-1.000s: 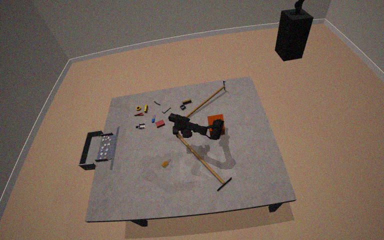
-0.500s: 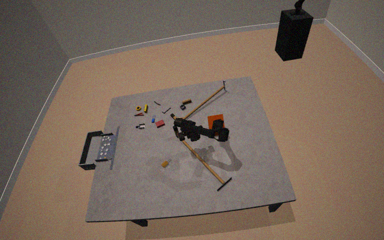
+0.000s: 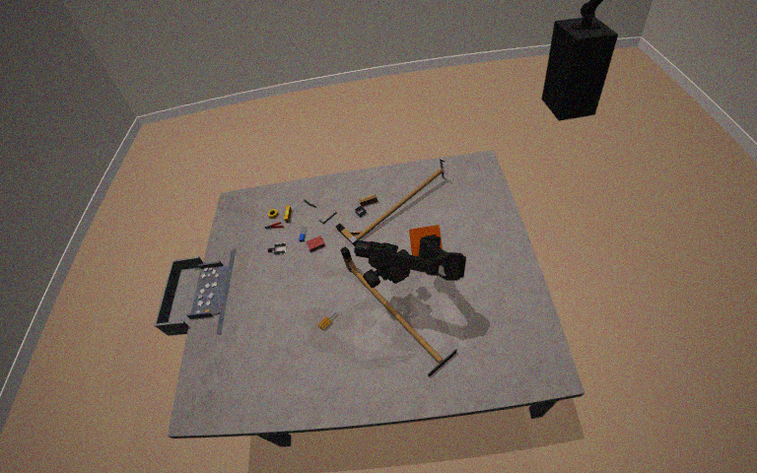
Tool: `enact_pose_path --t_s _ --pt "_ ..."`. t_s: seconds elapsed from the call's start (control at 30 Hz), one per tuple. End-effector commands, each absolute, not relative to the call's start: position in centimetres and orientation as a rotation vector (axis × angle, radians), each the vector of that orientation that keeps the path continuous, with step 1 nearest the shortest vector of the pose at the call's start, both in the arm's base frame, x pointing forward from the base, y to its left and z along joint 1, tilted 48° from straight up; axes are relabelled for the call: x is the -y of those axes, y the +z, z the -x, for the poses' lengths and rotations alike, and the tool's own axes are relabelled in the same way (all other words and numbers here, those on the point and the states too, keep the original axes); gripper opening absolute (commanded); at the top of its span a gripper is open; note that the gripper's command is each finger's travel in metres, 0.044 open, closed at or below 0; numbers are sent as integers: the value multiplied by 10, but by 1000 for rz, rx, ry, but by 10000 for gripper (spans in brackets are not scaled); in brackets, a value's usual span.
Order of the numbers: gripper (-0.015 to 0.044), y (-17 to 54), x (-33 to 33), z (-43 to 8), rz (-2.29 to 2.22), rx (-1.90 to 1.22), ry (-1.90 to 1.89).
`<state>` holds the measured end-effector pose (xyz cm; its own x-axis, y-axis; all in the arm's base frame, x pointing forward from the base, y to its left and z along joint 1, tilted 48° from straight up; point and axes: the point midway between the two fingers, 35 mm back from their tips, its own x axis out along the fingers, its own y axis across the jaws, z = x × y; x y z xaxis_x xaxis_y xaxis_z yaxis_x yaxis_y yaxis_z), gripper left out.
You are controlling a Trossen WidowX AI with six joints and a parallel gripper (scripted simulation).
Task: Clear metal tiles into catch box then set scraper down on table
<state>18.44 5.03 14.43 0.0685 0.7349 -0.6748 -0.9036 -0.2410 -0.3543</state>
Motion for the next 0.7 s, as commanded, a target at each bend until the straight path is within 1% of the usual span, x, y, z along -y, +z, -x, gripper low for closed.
enact_pose_path --t_s 0.0,0.67 --pt "0 144 -57 -176 983 -186 1575" --pt "0 124 -74 -178 1016 -182 1586"
